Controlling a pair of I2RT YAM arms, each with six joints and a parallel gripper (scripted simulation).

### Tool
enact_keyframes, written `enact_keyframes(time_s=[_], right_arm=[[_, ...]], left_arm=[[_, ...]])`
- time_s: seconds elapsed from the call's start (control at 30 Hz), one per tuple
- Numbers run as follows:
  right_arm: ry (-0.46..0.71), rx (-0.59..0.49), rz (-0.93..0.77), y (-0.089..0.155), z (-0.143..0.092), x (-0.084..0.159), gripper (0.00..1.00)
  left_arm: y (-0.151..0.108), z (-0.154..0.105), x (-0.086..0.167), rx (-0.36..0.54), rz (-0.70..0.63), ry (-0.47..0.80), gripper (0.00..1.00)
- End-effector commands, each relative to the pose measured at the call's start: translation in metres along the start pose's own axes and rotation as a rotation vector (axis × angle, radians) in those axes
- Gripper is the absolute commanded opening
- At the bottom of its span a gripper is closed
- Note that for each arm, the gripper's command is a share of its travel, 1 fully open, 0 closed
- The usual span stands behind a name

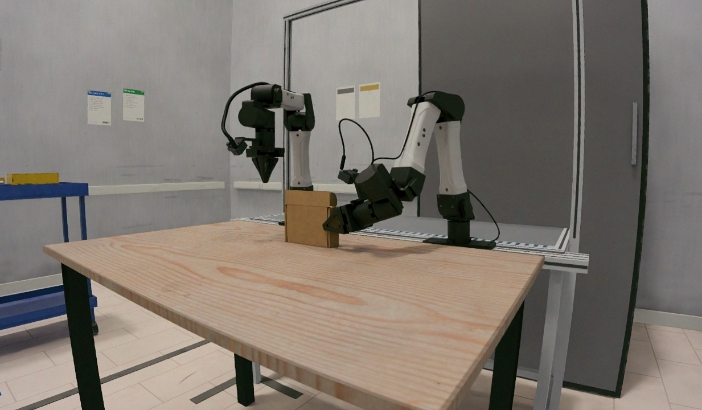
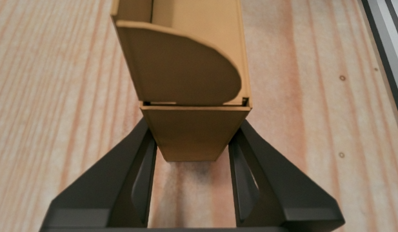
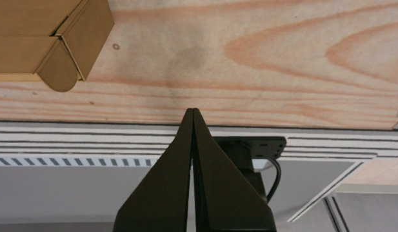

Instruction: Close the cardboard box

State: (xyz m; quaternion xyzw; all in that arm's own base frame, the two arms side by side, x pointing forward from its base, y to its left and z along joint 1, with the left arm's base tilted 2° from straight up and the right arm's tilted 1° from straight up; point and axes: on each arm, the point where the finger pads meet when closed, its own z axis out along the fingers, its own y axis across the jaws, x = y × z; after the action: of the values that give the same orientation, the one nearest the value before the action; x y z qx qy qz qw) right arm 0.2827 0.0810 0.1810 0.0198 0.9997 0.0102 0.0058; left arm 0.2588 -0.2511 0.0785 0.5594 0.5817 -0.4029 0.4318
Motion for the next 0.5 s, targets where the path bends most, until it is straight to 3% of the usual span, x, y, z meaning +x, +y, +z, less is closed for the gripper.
enact_keyframes(time_s=[0.0,0.47], right_arm=[[-0.008,0.001,0.011,-0.0021,-0.0033,-0.0006,0.01],[-0.008,0.001,0.011,-0.0021,-0.0033,-0.0006,0.01]], left_arm=[[0.0021,-0.0008,-0.0028,-0.007,0.007,-0.004,0.46],[0.0021,-0.0008,-0.0028,-0.007,0.007,-0.004,0.45]])
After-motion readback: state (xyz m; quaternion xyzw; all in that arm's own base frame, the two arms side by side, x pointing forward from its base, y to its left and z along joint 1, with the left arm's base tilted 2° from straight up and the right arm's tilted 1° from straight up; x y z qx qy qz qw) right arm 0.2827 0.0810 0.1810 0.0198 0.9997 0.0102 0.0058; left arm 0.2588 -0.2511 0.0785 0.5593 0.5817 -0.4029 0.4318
